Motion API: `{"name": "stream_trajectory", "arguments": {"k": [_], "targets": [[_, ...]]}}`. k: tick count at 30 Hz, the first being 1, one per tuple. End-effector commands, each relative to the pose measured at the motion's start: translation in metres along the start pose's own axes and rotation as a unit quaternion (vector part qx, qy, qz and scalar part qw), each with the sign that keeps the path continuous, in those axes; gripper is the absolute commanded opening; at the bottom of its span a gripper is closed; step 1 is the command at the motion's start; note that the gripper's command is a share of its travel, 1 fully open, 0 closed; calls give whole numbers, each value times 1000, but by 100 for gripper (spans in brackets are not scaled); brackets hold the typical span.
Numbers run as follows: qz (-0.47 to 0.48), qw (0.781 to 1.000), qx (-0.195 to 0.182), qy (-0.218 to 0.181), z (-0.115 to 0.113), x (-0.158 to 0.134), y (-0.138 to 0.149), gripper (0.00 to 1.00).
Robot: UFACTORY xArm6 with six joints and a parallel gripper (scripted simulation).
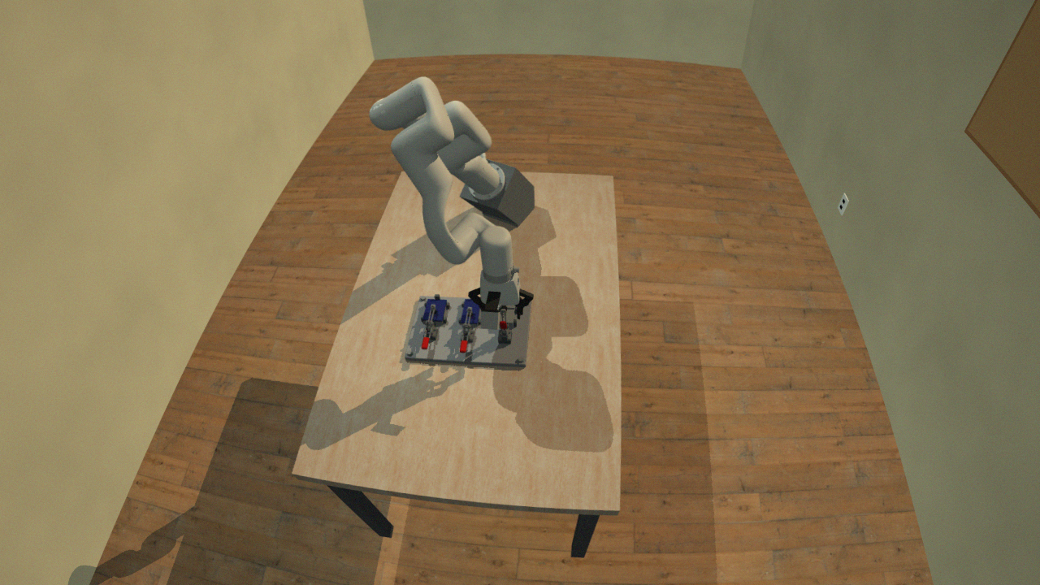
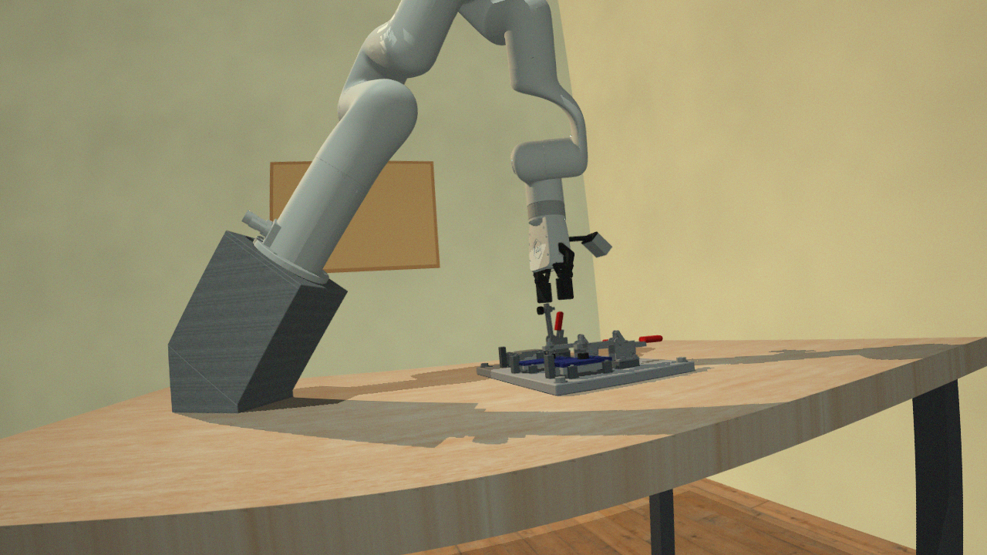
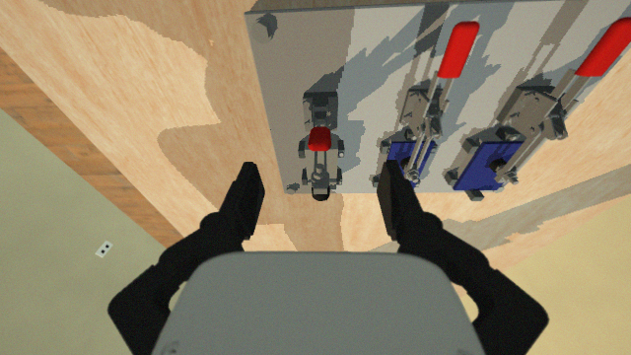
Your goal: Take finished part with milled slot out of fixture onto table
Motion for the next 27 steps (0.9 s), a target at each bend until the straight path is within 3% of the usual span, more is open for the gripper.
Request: {"name": "stream_trajectory", "arguments": {"k": [1,27], "targets": [[0,1000,1,1,1,1,0,100],[0,1000,1,1,11,0,0,100]]}}
Point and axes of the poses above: the point where the finger pads meet when closed, its own z axis out along the fingers, its own y axis across the jaws, x = y × z, the point moved 4 cm from there along -z, back along the fingers, and after that the axes turned 4 degrees about z, right-handed, at the moved point
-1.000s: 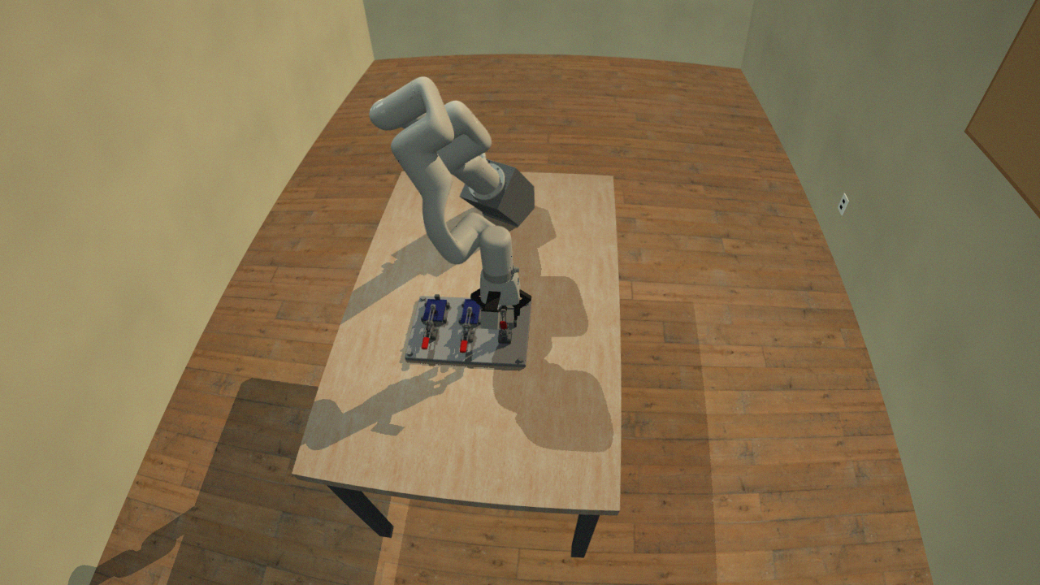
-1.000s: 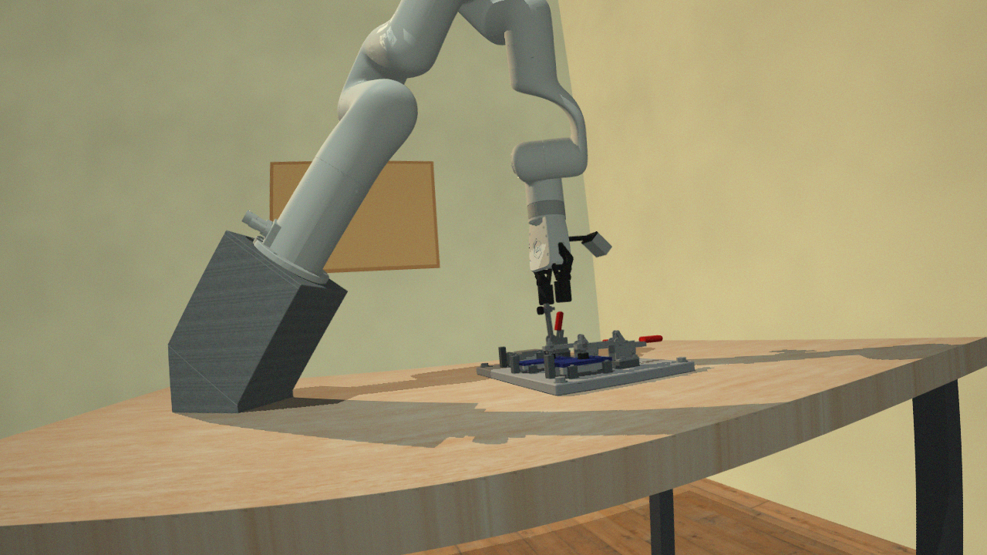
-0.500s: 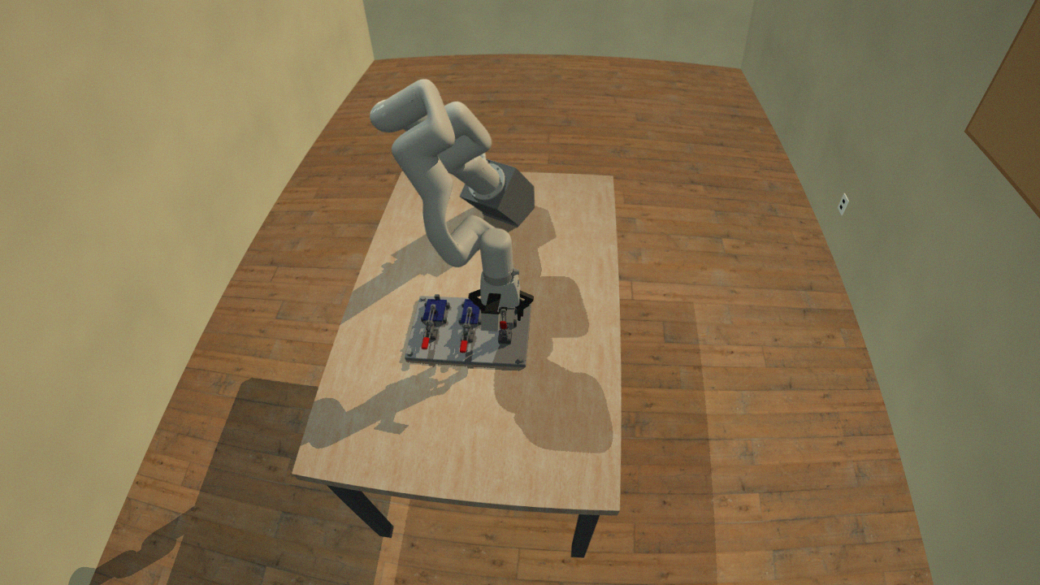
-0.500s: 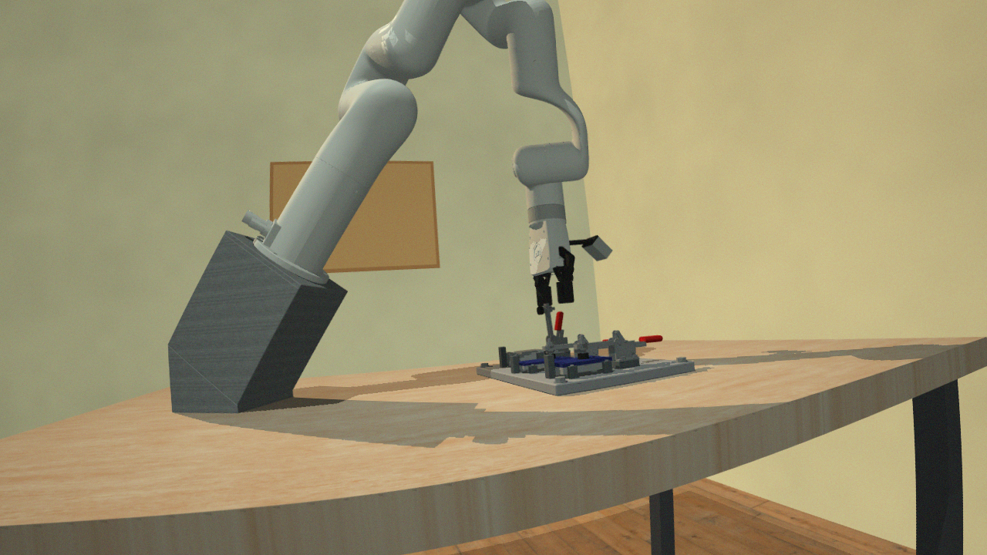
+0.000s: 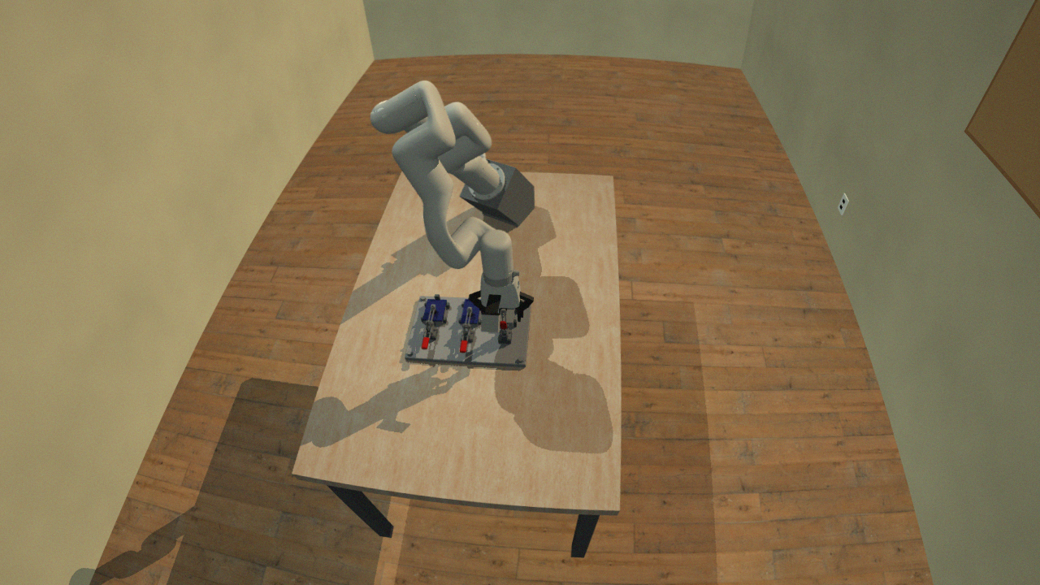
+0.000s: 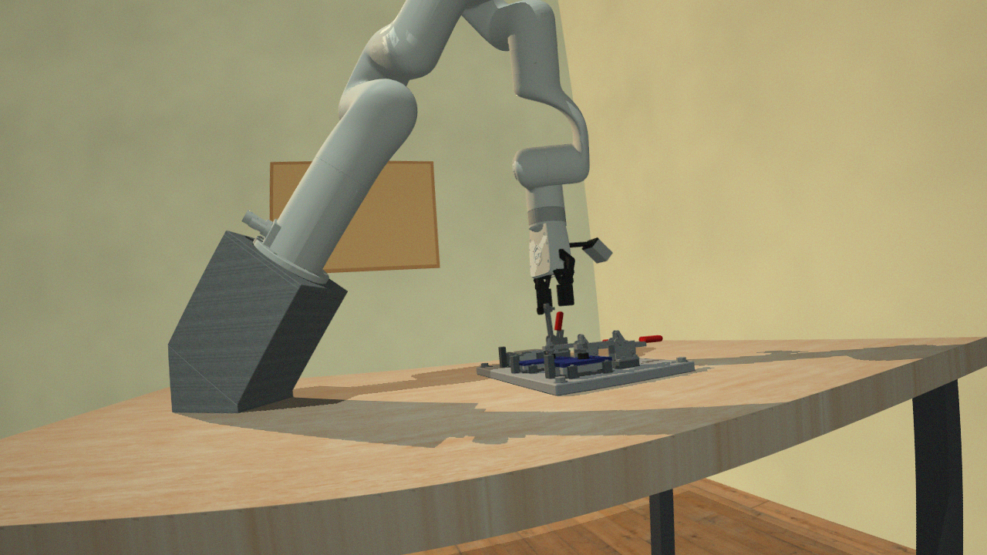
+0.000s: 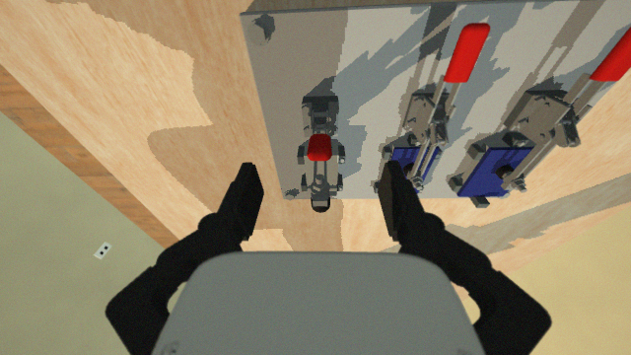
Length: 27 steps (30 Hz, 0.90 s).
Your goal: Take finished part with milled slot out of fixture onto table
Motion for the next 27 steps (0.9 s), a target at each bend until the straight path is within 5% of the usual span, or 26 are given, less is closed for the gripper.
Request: {"name": "stream_trajectory", "arguments": {"k": [1,27], "targets": [[0,1000,1,1,-1,-1,0,100],[0,1000,1,1,-1,-58,4,100]]}}
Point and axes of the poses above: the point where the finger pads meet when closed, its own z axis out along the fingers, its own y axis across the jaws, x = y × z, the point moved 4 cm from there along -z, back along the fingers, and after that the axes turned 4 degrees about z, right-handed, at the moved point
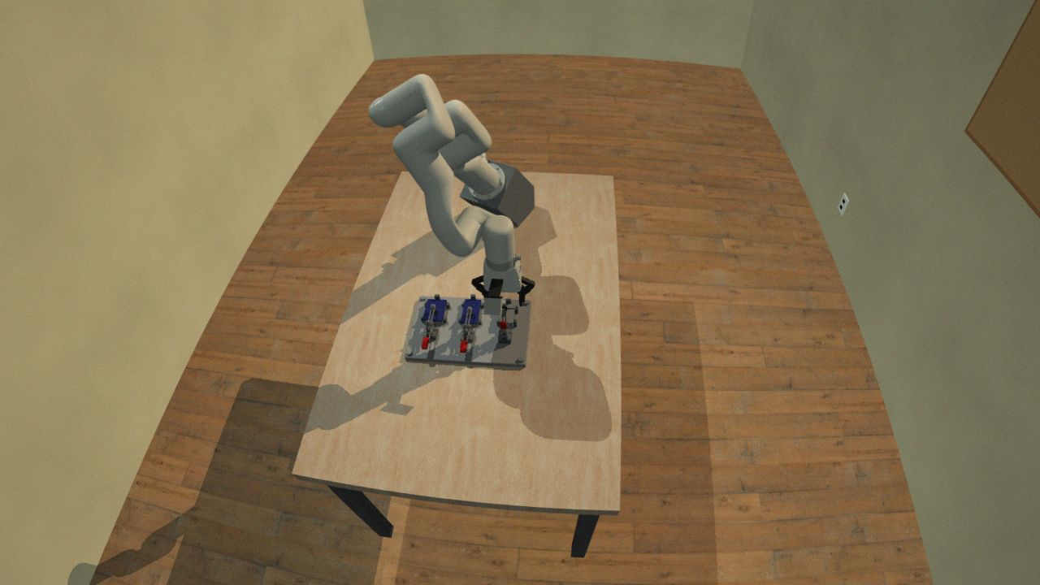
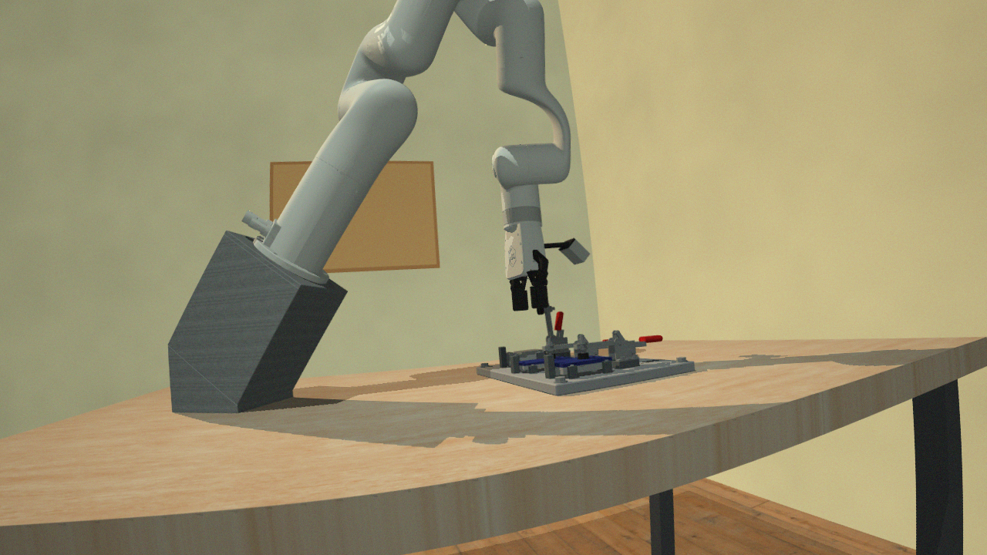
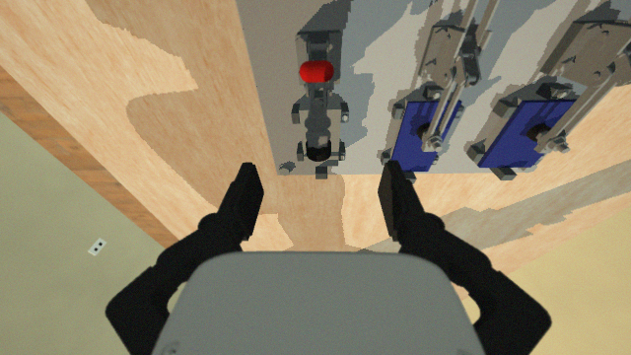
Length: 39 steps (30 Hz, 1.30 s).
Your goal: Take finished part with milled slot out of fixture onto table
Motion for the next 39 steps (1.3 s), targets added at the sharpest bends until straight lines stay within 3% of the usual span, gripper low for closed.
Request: {"name": "stream_trajectory", "arguments": {"k": [1,24,39], "targets": [[1,1000,1,2,-1,-7,0,100],[1,1000,1,2,1,-23,1,100],[1,1000,1,2,27,-23,1,100]]}}
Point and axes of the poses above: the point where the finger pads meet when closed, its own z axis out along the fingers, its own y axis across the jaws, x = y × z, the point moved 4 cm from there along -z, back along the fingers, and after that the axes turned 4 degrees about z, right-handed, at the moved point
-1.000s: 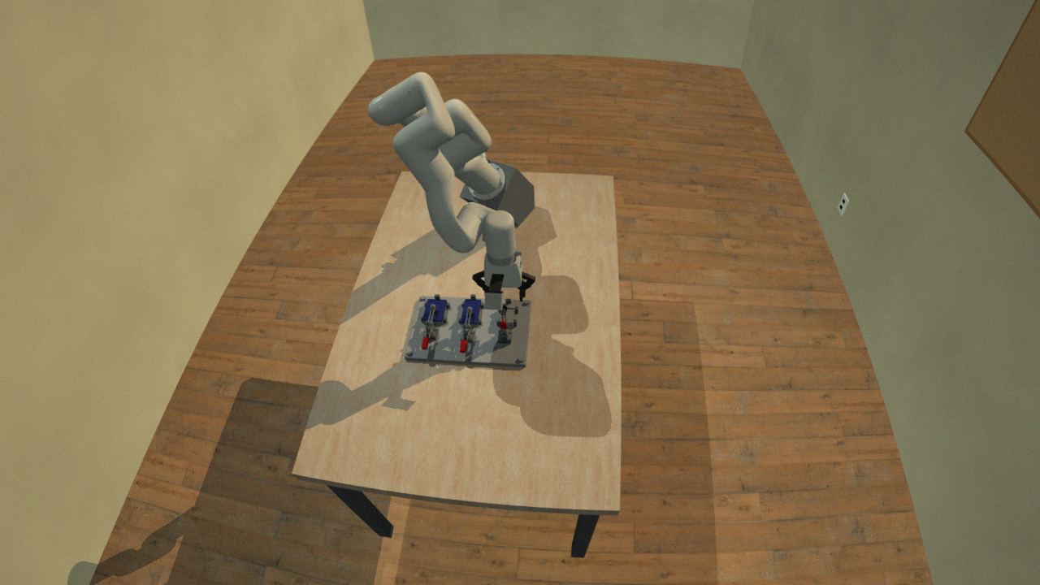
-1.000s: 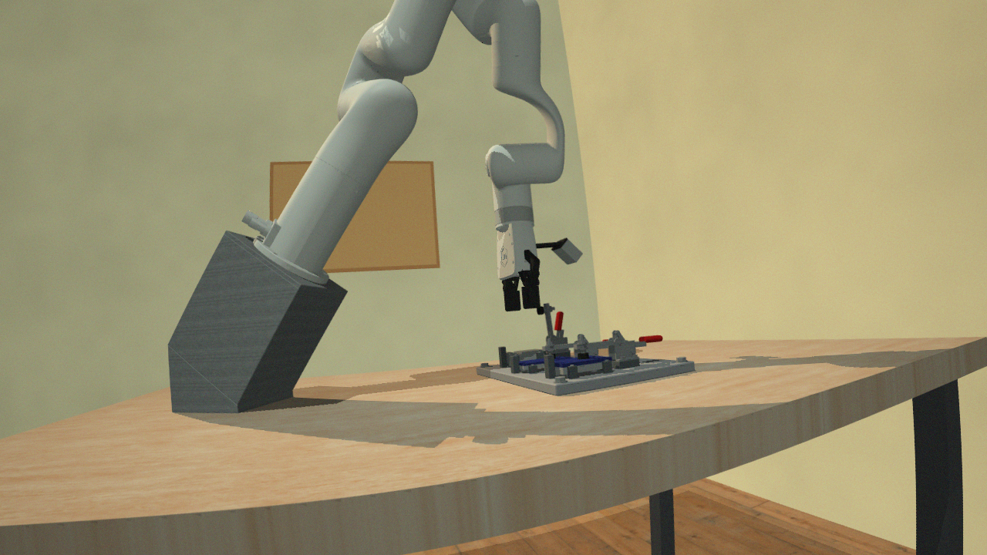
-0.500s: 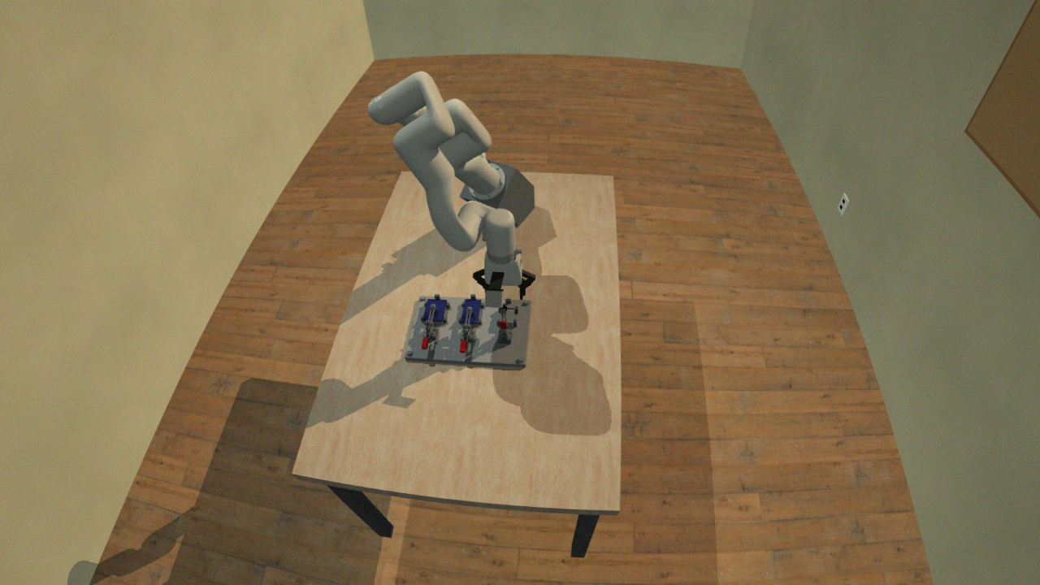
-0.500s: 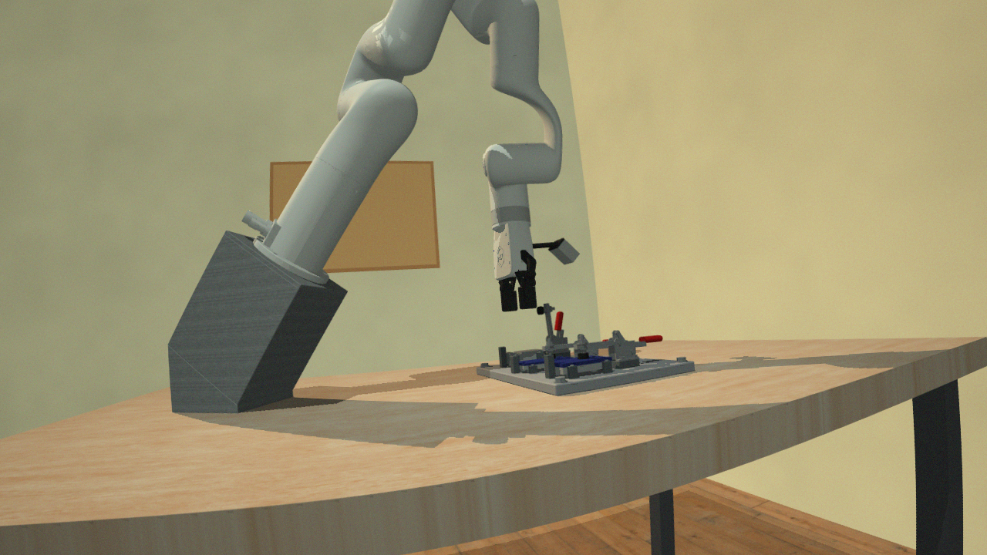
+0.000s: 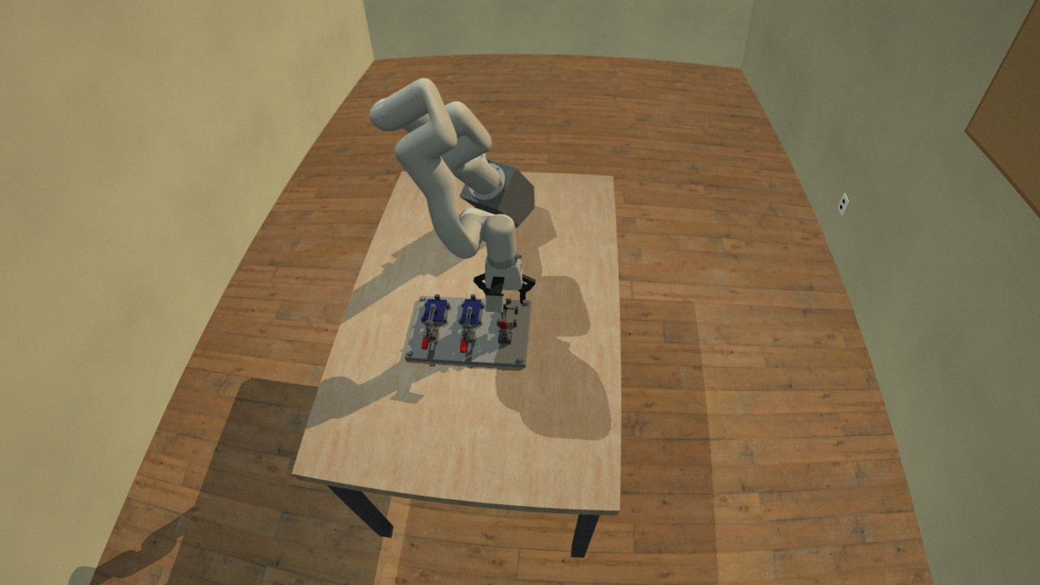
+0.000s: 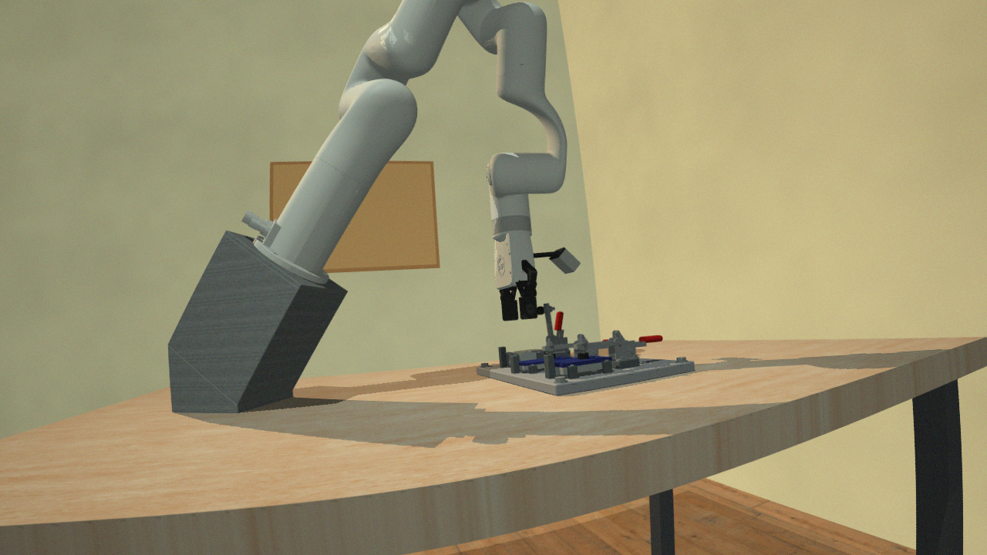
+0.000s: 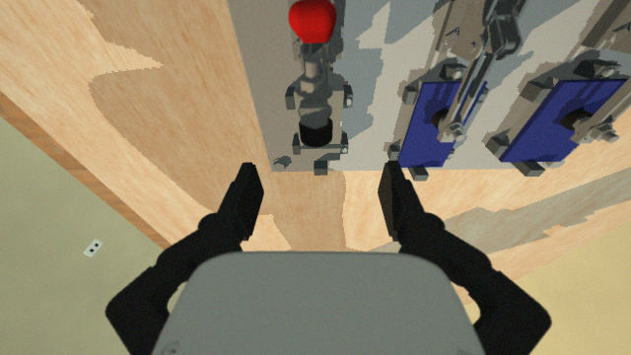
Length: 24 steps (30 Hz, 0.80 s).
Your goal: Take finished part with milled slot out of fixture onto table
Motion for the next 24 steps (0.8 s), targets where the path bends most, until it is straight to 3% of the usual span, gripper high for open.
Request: {"name": "stream_trajectory", "arguments": {"k": [1,10,24], "targets": [[0,1000,1,2,11,1,-1,100],[0,1000,1,2,28,1,-1,100],[0,1000,1,2,31,1,-1,100]]}}
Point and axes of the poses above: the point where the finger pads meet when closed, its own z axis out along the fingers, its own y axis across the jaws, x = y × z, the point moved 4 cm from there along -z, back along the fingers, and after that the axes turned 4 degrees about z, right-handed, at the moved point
